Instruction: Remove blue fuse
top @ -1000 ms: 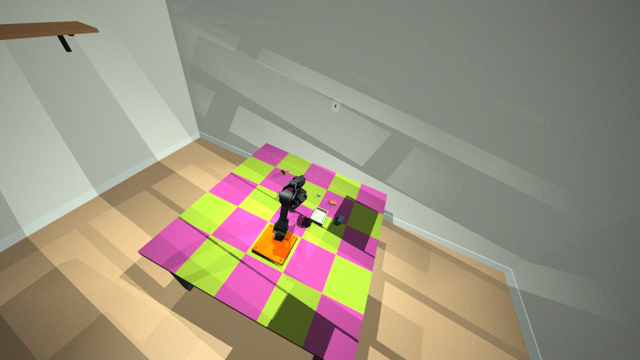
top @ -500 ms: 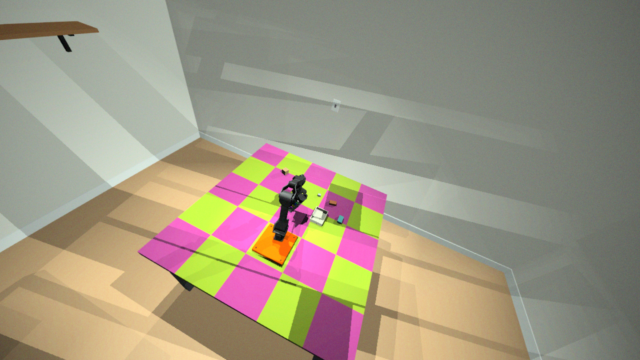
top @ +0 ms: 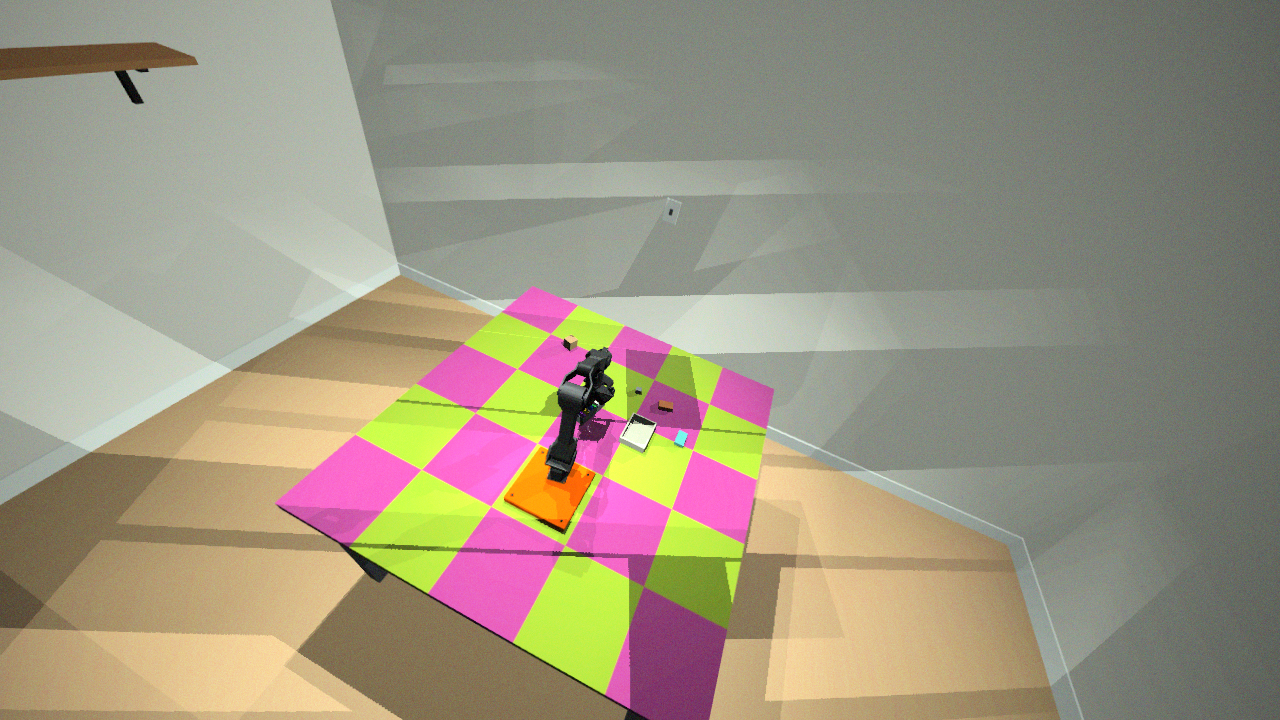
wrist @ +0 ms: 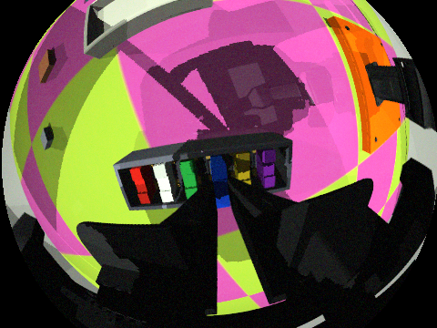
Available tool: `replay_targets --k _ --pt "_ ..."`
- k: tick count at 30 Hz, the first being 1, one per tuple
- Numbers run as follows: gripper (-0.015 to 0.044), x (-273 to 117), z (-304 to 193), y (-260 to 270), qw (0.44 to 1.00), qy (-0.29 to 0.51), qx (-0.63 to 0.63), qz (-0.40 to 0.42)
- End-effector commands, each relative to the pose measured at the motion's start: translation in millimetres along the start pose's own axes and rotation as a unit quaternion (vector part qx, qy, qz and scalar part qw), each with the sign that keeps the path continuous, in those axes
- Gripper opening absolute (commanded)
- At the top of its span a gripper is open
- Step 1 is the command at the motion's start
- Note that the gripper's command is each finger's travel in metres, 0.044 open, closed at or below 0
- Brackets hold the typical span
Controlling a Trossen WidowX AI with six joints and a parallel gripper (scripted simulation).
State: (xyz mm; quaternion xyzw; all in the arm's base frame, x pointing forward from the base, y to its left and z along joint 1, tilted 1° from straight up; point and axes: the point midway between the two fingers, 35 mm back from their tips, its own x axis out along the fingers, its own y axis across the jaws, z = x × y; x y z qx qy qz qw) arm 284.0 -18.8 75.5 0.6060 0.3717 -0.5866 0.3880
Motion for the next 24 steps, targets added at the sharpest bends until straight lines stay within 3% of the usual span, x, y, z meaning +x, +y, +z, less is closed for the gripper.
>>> replay_targets --k 1,24 --pt "0.0 -4.1 -0.2 1.5 1.0 0.0 0.0 0.003" --pt "0.0 -15.4 0.1 1.1 1.0 -0.001 0.001 0.003"
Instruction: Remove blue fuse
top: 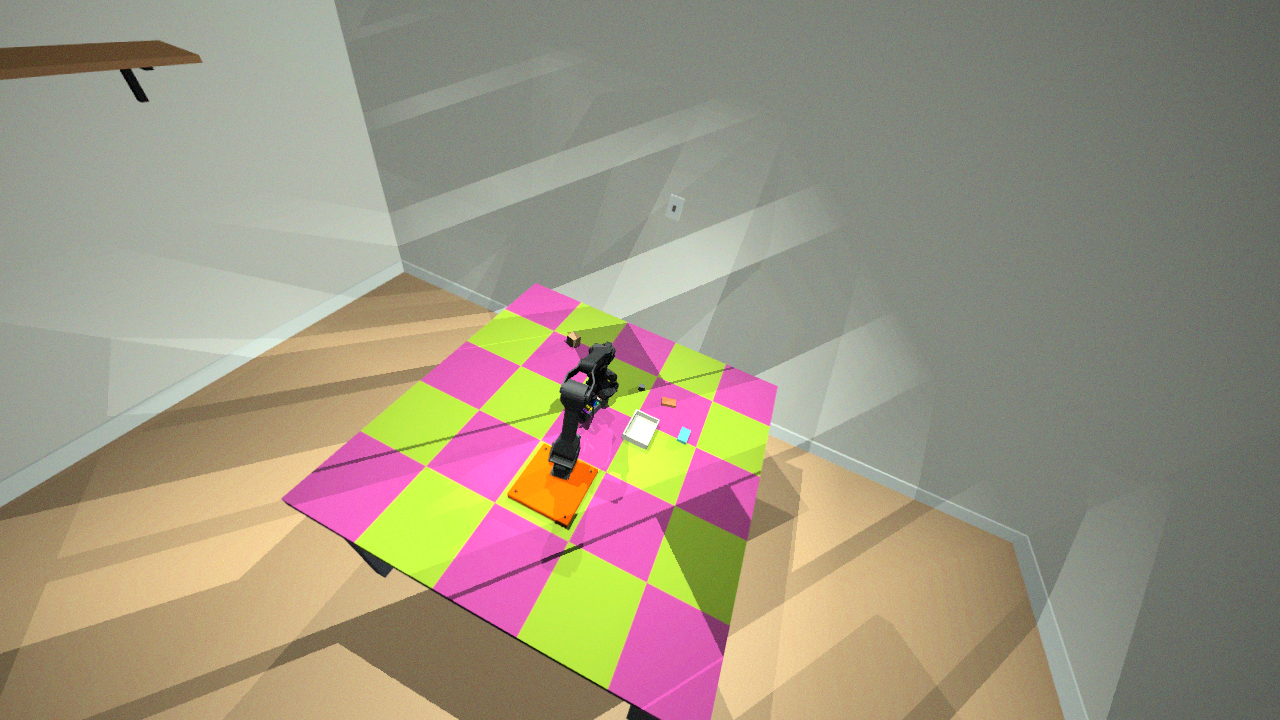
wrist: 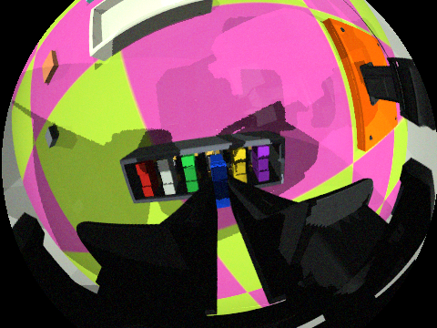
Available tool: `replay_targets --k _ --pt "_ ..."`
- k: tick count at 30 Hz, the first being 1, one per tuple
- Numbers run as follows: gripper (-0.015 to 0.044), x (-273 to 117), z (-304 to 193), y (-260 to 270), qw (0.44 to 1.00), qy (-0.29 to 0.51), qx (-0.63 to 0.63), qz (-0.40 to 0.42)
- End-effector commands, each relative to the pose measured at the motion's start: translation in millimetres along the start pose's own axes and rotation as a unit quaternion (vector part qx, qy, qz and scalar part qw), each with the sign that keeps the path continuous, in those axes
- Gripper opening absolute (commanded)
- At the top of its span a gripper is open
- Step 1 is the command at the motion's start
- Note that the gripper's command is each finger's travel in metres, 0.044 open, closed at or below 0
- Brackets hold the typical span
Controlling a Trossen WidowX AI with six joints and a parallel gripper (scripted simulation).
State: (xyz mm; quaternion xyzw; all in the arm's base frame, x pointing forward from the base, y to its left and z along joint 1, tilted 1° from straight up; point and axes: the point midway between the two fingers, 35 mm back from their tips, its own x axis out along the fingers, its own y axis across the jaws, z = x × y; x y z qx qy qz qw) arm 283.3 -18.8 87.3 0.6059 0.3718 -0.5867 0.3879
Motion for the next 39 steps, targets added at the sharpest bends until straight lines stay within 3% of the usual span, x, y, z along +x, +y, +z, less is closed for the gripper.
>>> replay_targets --k 1,39 --pt "0.0 -4.1 0.0 1.4 1.0 -0.001 0.001 0.003" --pt "0.0 -32.7 10.6 8.4 1.0 -0.001 0.001 0.004"
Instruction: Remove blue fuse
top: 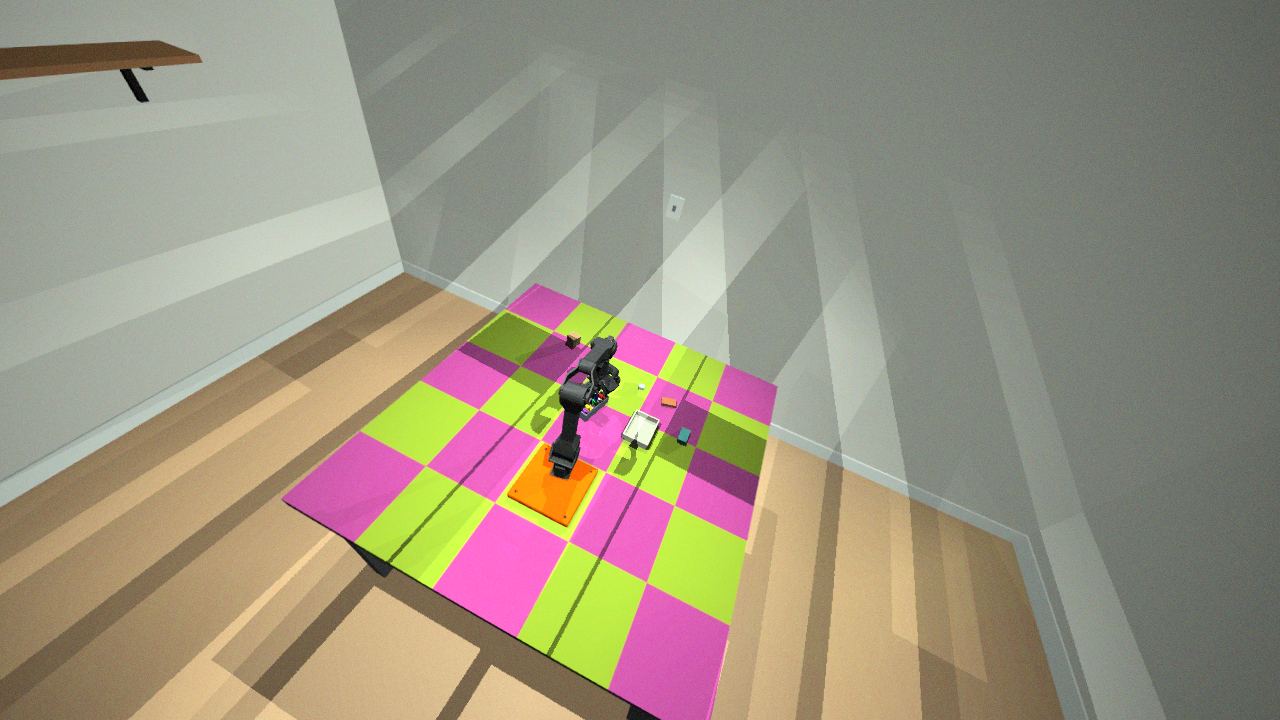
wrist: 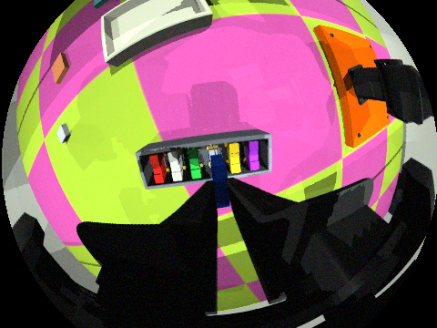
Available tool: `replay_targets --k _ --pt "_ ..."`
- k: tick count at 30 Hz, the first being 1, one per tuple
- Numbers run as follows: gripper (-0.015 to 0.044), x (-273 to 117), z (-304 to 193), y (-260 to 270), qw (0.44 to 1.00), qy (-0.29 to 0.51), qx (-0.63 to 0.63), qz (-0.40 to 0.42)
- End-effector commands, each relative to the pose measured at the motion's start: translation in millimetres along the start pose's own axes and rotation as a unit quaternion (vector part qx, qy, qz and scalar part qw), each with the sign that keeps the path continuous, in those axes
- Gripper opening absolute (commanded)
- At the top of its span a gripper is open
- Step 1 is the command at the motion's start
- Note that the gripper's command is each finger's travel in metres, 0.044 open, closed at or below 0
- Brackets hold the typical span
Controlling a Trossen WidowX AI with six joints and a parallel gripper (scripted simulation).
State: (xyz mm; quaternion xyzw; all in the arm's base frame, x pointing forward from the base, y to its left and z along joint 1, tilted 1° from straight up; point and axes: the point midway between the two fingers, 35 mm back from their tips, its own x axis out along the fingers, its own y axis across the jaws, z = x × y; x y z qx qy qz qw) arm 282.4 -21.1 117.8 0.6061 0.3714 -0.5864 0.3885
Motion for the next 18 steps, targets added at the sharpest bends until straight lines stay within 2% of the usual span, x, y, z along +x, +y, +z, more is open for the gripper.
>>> replay_targets --k 1,18 --pt "0.0 -2.4 12.7 10.2 1.0 -0.002 0.001 0.003" --pt "0.0 -4.3 95.9 48.4 1.0 -0.005 0.001 0.004"
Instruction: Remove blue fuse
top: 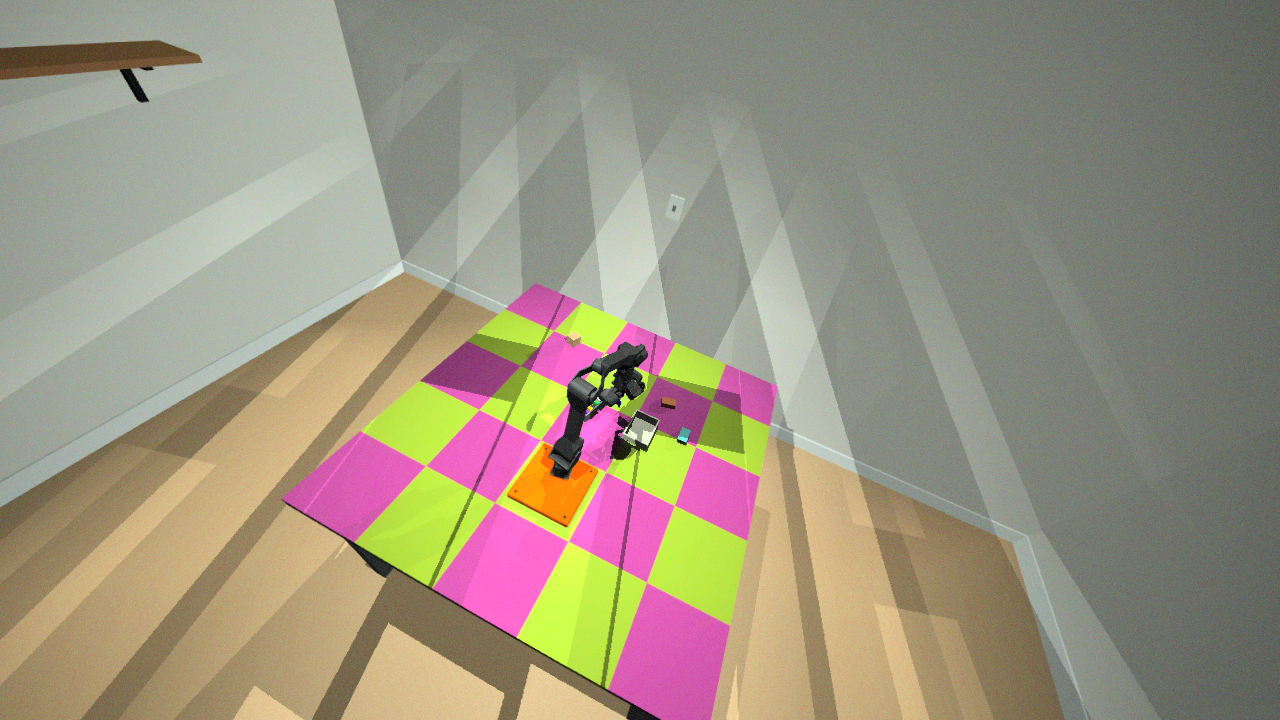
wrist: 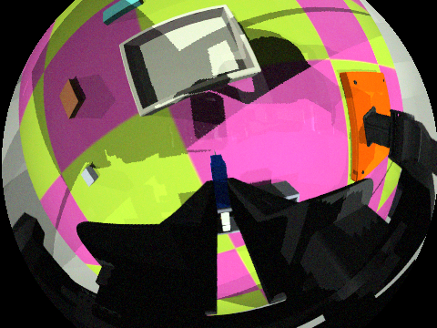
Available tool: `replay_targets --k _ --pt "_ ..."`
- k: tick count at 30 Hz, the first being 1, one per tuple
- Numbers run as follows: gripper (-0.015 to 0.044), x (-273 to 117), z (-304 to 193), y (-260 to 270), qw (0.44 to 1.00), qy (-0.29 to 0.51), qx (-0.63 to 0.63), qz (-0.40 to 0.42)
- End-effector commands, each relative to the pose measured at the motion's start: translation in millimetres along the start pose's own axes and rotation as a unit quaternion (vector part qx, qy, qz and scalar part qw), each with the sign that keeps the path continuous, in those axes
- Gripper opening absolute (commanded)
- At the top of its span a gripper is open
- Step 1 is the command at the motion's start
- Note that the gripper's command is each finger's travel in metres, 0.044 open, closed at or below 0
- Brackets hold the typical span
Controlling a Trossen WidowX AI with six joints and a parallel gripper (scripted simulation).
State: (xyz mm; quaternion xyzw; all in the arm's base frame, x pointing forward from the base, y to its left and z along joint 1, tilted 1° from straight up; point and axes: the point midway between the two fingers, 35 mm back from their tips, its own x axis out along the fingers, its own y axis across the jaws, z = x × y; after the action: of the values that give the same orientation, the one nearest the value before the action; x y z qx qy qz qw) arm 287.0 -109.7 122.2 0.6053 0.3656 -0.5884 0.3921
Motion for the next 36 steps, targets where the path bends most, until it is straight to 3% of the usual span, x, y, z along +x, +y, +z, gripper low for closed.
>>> replay_targets --k 1,18,36 --pt "0.0 -0.3 23.0 8.2 1.0 0.0 -0.001 0.0" --pt "0.0 0.0 117.4 18.0 1.0 -0.004 -0.001 0.0" --pt "0.0 21.7 118.8 18.6 1.0 -0.004 -0.001 0.0"
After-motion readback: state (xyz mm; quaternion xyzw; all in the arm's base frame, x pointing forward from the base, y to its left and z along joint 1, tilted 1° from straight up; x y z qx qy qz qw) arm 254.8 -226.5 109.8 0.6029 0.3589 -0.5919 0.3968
